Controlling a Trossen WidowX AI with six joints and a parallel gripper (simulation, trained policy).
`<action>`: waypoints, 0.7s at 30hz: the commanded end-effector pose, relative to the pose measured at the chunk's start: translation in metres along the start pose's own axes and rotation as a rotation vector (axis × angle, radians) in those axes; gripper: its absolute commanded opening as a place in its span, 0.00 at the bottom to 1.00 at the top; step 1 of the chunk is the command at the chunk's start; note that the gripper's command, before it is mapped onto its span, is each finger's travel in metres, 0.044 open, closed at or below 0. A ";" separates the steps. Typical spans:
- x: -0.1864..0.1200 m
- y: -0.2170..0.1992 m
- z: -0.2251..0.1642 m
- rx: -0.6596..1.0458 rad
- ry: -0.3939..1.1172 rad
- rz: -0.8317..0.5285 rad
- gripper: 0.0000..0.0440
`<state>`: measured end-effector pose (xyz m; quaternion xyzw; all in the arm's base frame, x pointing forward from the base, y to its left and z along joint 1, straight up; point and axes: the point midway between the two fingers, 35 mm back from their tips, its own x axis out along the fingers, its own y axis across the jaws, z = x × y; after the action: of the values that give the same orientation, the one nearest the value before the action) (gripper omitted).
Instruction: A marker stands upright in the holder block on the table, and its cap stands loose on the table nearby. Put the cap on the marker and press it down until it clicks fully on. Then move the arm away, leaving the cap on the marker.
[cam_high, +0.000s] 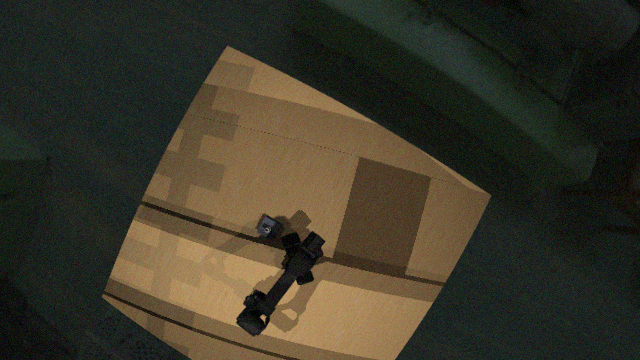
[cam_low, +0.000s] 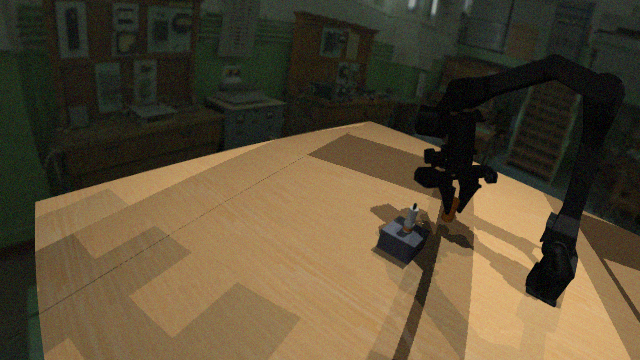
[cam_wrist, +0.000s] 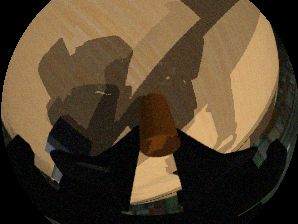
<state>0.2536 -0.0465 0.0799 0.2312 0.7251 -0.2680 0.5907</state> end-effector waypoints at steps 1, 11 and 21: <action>-0.012 0.004 0.002 -0.026 -0.038 0.013 0.12; -0.043 0.023 -0.003 -0.077 -0.103 0.054 0.11; -0.064 0.052 -0.023 -0.123 -0.131 0.074 0.09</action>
<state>0.2814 -0.0014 0.1351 0.2028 0.6929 -0.2195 0.6562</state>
